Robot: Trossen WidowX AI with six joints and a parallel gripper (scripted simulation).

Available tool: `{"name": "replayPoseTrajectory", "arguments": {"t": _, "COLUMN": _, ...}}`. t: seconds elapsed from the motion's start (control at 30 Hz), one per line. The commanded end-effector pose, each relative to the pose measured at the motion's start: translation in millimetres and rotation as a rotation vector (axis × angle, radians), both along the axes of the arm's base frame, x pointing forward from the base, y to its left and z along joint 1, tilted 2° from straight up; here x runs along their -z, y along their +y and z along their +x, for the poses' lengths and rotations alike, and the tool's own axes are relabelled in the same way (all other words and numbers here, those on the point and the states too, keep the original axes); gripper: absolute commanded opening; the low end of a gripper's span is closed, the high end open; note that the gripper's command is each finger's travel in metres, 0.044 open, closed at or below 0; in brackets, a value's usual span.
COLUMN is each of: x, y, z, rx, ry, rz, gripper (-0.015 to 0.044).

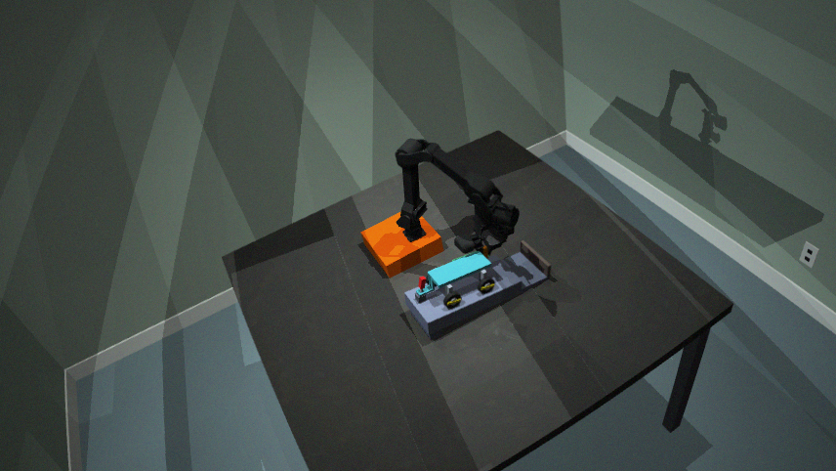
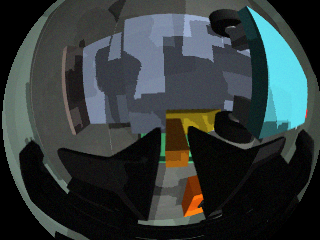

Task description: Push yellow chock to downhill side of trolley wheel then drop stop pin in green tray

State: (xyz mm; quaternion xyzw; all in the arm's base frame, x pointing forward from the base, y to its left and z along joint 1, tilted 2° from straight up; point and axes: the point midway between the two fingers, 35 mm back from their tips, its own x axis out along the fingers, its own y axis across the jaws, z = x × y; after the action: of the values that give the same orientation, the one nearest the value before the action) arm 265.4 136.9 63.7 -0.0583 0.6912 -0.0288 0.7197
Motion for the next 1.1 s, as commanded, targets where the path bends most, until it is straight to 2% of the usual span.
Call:
{"name": "replayPoseTrajectory", "arguments": {"t": 0.0, "x": 0, "y": 0, "z": 0, "rx": 0.001, "ry": 0.0, "rz": -0.002, "gripper": 0.019}}
{"name": "replayPoseTrajectory", "arguments": {"t": 0.73, "x": -60, "y": 8, "z": -3, "rx": 0.003, "ry": -0.005, "rz": -0.008, "gripper": 0.019}}
{"name": "replayPoseTrajectory", "arguments": {"t": 0.87, "x": -51, "y": 8, "z": -3, "rx": 0.0, "ry": 0.004, "rz": -0.009, "gripper": 0.0295}}
{"name": "replayPoseTrajectory", "arguments": {"t": 1.0, "x": -67, "y": 14, "z": 2, "rx": -0.109, "ry": -0.026, "rz": 0.046, "gripper": 0.019}}
{"name": "replayPoseTrajectory", "arguments": {"t": 1.07, "x": -75, "y": 11, "z": 7, "rx": -0.188, "ry": -0.038, "rz": 0.056, "gripper": 0.019}}
